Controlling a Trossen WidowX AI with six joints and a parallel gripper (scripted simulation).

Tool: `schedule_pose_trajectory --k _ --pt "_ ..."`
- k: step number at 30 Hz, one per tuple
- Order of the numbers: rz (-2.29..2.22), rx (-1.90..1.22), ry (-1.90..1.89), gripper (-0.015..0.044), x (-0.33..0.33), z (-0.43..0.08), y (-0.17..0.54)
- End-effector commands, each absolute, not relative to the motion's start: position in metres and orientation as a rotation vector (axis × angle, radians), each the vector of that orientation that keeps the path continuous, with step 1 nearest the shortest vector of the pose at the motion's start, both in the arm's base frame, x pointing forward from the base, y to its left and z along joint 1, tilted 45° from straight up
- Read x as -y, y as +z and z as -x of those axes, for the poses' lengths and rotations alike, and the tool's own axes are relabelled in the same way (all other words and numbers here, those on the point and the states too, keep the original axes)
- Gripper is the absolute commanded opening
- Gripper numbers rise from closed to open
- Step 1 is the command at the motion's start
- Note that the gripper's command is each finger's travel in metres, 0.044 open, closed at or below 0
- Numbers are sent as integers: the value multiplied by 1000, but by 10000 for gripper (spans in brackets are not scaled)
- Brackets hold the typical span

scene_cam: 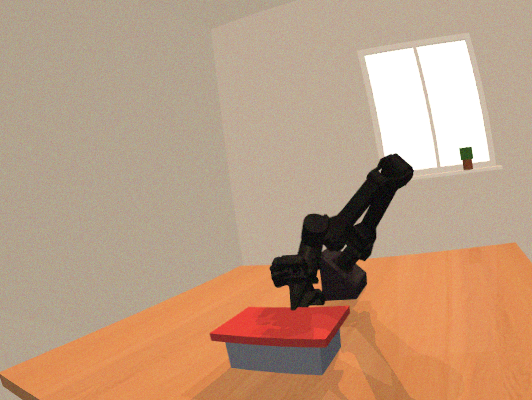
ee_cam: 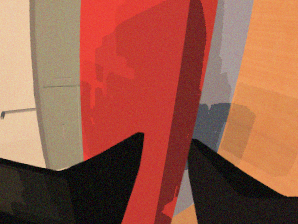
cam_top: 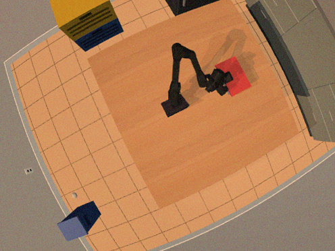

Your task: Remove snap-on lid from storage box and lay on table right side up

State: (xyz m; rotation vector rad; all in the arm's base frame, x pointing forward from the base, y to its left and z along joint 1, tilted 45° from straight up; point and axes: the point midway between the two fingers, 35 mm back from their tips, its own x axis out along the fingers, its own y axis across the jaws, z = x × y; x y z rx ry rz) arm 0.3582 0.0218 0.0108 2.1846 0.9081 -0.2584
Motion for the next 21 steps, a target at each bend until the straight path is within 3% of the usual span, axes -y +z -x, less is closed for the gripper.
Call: schedule_pose_trajectory --k 1,21 --pt "-2184 -908 -258 0 -21 -358 12" --pt "-2184 -908 -258 0 -18 -358 15"
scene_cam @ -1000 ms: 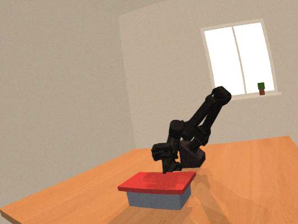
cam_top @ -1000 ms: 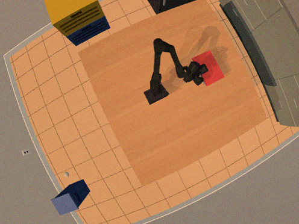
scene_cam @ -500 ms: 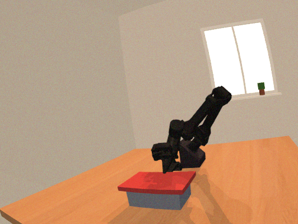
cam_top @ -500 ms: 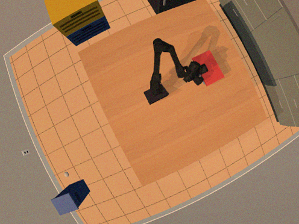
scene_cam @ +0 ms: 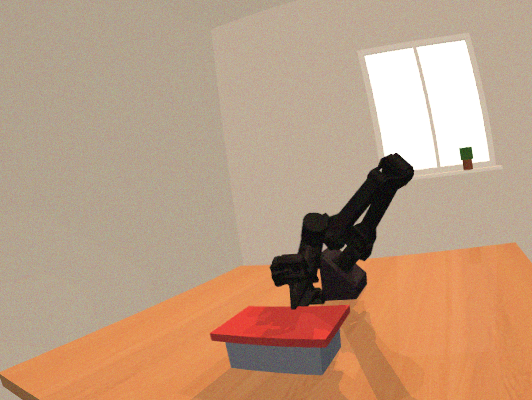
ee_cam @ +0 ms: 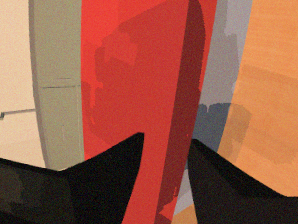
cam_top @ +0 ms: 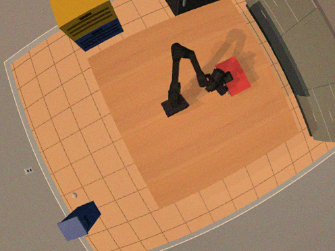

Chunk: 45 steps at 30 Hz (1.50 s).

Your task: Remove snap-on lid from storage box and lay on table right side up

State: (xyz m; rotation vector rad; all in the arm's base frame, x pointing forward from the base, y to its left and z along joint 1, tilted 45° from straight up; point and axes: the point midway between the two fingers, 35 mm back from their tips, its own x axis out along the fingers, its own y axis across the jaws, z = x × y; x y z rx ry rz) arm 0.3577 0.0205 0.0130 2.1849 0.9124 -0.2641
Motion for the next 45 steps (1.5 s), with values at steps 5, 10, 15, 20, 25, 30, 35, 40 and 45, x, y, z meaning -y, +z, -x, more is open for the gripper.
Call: schedule_pose_trajectory --k 5,10,15,20,25,30,35,40,45 --pt "-2184 -908 -258 0 -18 -358 15" --pt "-2184 -908 -258 0 -17 -358 16" --pt "-2184 -908 -258 0 -16 -358 17" --pt "-2184 -908 -258 0 -15 -358 18" --pt "-2184 -908 -258 0 -15 -358 18" --pt "-2184 -908 -258 0 -14 -358 19" --pt "-2184 -908 -258 0 -13 -358 20" --pt "-2184 -908 -258 0 -13 -358 20" --pt "-2184 -908 -258 0 -12 -358 21"
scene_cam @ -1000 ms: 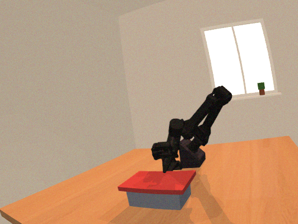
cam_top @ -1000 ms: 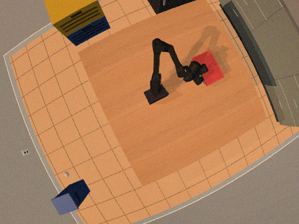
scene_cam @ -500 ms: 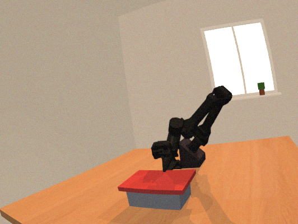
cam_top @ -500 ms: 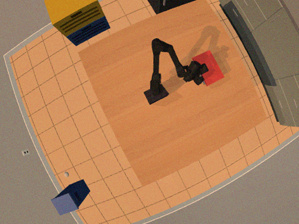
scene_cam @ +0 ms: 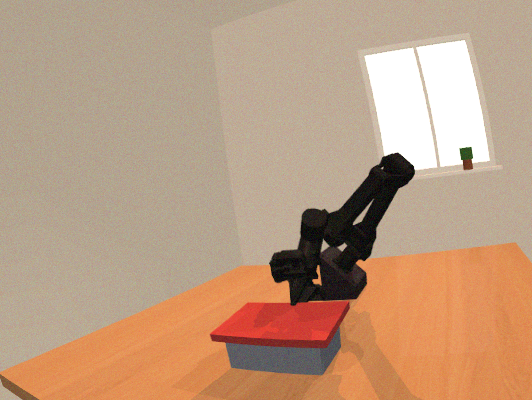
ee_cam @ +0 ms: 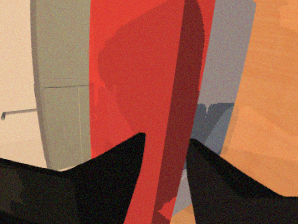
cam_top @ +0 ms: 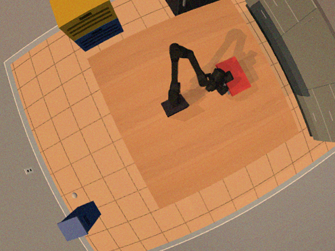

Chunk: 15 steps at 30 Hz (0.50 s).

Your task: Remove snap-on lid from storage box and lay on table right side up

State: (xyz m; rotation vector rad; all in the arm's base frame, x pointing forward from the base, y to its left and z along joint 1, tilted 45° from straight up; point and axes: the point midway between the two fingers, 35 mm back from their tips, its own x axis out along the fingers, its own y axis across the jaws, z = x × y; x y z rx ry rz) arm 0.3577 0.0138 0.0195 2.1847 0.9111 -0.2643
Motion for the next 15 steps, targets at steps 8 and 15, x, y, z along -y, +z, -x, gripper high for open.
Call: schedule_pose_trajectory --k 8,15 --pt "-2183 -908 -258 0 -11 -358 22" --pt "-2185 -908 -261 0 -11 -358 22"
